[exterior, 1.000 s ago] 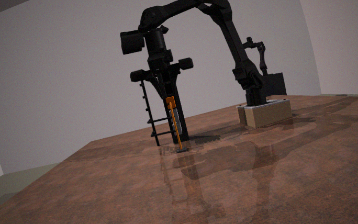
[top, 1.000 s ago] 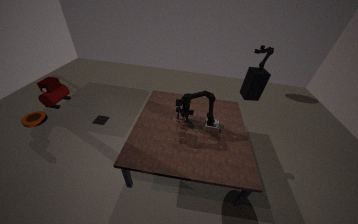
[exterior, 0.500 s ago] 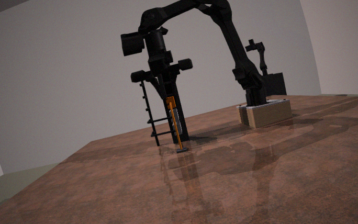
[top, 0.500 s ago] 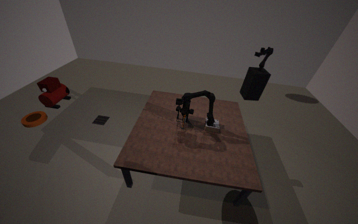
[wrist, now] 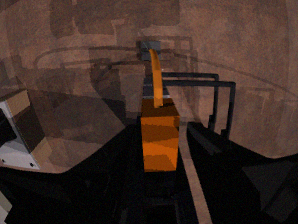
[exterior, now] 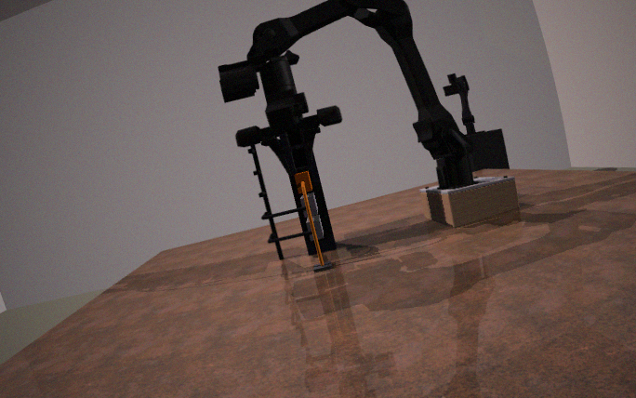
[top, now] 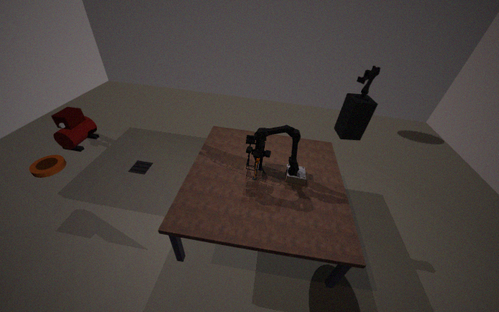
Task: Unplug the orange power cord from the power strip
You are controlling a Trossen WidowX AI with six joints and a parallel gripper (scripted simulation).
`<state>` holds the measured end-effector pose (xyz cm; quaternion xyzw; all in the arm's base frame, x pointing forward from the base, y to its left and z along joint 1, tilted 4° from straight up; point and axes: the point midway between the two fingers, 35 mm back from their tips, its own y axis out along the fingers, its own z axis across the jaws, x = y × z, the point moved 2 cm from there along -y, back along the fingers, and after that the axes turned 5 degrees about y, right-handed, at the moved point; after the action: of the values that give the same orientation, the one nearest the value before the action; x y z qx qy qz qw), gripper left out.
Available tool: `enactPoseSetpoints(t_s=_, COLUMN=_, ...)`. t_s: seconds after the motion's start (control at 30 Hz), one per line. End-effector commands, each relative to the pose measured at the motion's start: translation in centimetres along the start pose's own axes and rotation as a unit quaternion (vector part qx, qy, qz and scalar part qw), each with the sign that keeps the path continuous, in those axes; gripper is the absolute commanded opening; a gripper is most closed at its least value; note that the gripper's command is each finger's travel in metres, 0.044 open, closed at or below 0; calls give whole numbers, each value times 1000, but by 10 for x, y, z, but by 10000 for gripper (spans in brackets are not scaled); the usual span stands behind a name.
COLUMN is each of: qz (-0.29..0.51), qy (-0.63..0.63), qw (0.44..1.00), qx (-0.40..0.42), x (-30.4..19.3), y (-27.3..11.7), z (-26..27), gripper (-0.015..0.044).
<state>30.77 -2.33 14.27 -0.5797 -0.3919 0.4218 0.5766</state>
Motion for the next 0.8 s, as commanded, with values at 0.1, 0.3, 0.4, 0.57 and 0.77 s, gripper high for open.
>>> enactPoseSetpoints(t_s=0.1, qz=2, qy=-3, qw=1000, qx=-2, x=-3, y=2, z=1, gripper=160)
enactPoseSetpoints(t_s=0.3, qz=2, qy=-3, qw=1000, qx=-2, x=-3, y=10, z=1, gripper=160)
enactPoseSetpoints(t_s=0.4, qz=2, qy=-3, qw=1000, qx=-2, x=-3, y=12, z=1, gripper=160)
enactPoseSetpoints(t_s=0.57, qz=-1, qy=0, qw=1000, qx=-3, x=-3, y=9, z=0, gripper=107)
enactPoseSetpoints(t_s=0.77, qz=-1, qy=0, qw=1000, qx=-3, x=-3, y=9, z=0, gripper=28)
